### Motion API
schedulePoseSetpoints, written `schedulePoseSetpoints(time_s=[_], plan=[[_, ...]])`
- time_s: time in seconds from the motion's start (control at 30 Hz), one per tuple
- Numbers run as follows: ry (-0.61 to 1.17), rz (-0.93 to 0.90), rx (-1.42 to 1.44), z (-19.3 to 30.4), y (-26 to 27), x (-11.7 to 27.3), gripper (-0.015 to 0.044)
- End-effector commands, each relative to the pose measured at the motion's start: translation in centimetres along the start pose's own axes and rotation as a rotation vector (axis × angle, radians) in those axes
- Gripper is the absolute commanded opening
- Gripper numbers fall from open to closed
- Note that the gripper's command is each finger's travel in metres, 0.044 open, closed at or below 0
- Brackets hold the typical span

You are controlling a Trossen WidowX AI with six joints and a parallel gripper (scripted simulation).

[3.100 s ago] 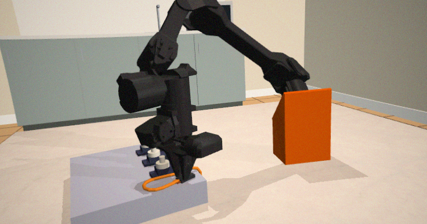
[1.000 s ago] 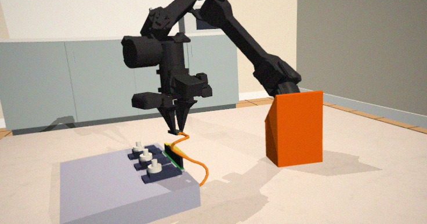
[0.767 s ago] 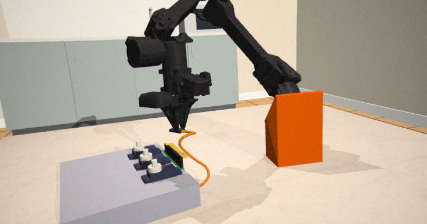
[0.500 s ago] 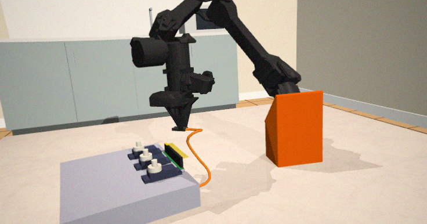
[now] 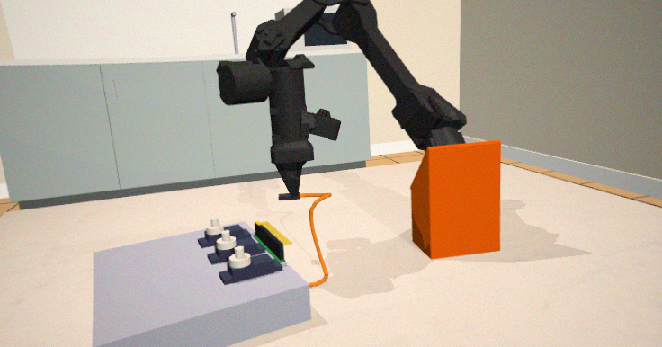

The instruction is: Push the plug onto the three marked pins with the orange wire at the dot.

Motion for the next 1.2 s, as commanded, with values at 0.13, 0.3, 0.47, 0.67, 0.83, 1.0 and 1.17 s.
schedulePoseSetpoints(time_s=[0.13, 0.3, 0.47, 0.67, 0.83, 1.0, 1.17], plan=[[-0.002, -0.005, 0.234, -1.3, 1.4, -0.4, 0.0000], [-0.003, -0.006, 0.323, -1.8, 1.8, -0.8, 0.0000], [-0.003, -0.006, 0.334, -1.8, 1.9, -2.9, 0.0000], [-0.004, -0.008, 0.342, -1.9, 2.0, -4.5, 0.0000], [-0.004, -0.008, 0.342, -1.3, 1.9, -4.4, 0.0000], [-0.003, -0.008, 0.341, 0.4, 1.4, -4.2, 0.0000], [-0.003, -0.008, 0.341, 1.3, 1.0, -4.1, 0.0000]])
Point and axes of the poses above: the point midway between the two fingers, 35 mm back from their tips, its own x axis back along the fingers, its own y axis across the jaws, z = x × y, the point moved 3 cm from there along x, back along the fingers, and after that the axes turned 8 degrees about x, right-handed, at the moved point
